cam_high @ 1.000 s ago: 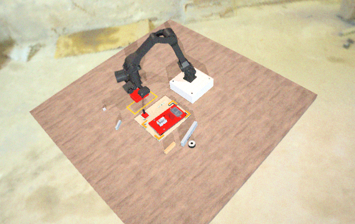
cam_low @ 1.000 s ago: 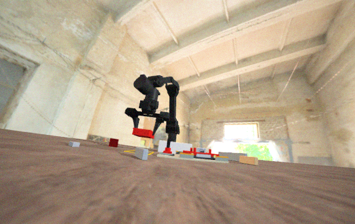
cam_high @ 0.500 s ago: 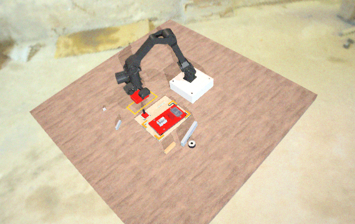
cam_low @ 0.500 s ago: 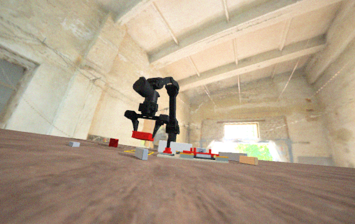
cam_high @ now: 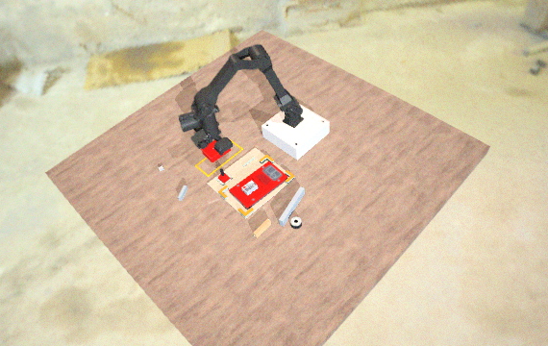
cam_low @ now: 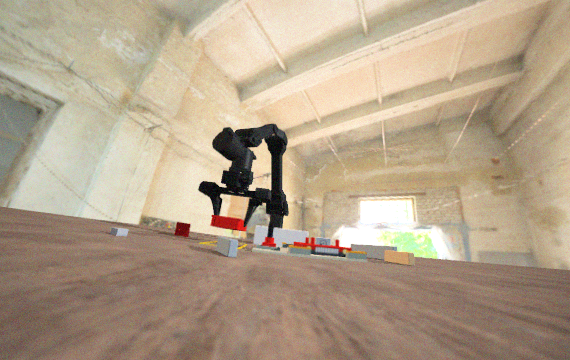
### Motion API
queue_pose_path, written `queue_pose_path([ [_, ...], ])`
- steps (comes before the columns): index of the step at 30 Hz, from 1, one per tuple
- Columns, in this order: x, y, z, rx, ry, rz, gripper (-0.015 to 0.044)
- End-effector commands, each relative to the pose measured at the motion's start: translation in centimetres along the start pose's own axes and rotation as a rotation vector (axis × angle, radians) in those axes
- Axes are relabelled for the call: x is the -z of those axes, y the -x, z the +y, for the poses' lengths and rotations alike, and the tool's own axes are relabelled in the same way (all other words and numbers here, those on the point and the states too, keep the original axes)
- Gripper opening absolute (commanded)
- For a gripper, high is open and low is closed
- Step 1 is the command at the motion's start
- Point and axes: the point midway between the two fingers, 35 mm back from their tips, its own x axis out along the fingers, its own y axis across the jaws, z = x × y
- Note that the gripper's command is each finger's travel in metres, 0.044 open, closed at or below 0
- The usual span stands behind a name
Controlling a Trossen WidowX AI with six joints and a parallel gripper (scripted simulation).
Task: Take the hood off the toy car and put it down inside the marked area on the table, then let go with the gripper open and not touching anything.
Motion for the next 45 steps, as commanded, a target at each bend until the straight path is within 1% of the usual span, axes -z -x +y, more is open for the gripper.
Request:
queue_pose_path([
  [1,0.2,-0.6,0.1,-0.004,0.006,0.007,0.0000],
  [45,0.3,-2.8,0.1,-0.004,0.006,0.007,0.0000],
])
